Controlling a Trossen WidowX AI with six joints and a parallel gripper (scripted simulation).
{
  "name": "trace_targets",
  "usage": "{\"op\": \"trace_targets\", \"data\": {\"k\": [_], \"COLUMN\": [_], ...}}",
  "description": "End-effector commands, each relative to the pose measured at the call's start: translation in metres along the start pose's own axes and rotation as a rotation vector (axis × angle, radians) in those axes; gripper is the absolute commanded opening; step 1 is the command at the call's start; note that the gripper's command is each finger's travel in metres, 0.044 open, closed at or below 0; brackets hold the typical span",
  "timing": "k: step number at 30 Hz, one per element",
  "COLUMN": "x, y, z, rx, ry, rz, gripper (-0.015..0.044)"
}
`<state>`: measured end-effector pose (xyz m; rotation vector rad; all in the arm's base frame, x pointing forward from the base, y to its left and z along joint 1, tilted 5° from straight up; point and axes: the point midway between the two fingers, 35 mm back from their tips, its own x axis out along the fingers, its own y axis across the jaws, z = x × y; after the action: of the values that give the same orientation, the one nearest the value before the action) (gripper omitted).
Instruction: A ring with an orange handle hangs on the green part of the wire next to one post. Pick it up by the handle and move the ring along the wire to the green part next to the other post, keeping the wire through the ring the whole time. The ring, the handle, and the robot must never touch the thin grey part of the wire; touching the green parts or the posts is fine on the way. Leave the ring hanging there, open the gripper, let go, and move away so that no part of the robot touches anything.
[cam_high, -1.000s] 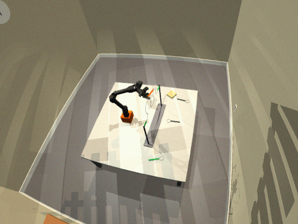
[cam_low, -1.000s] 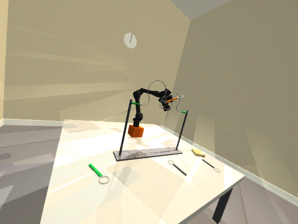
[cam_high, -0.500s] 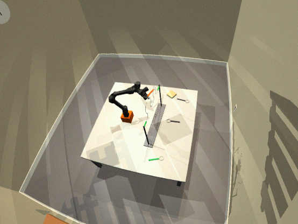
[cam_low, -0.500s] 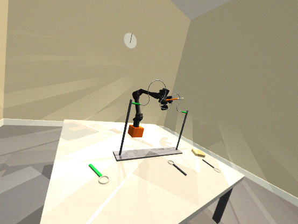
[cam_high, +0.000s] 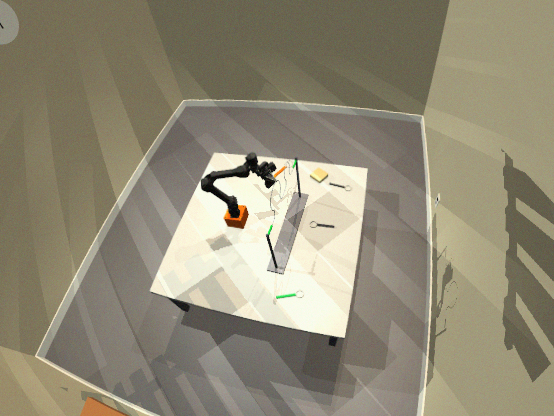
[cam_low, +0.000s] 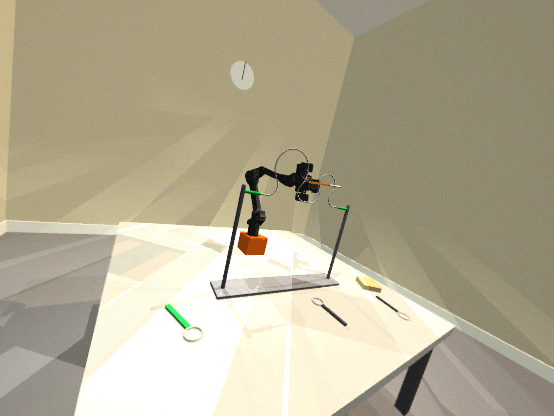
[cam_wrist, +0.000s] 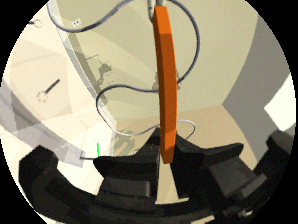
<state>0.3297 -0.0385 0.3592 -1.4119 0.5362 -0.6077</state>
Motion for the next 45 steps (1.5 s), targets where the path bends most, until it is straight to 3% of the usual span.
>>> {"op": "trace_targets", "data": {"k": [1, 26, 45], "x": [0.000, 0.001, 0.005], "y": [-0.005, -0.026, 0.005], "z": [-0.001, 0.003, -0.012], "rx": [-0.079, -0.424, -0.300], "ry": [-0.010, -0.051, -0.032], "rz": [-0.041, -0.225, -0.161], "gripper": [-0.0150, -0.0150, -0.0150]}}
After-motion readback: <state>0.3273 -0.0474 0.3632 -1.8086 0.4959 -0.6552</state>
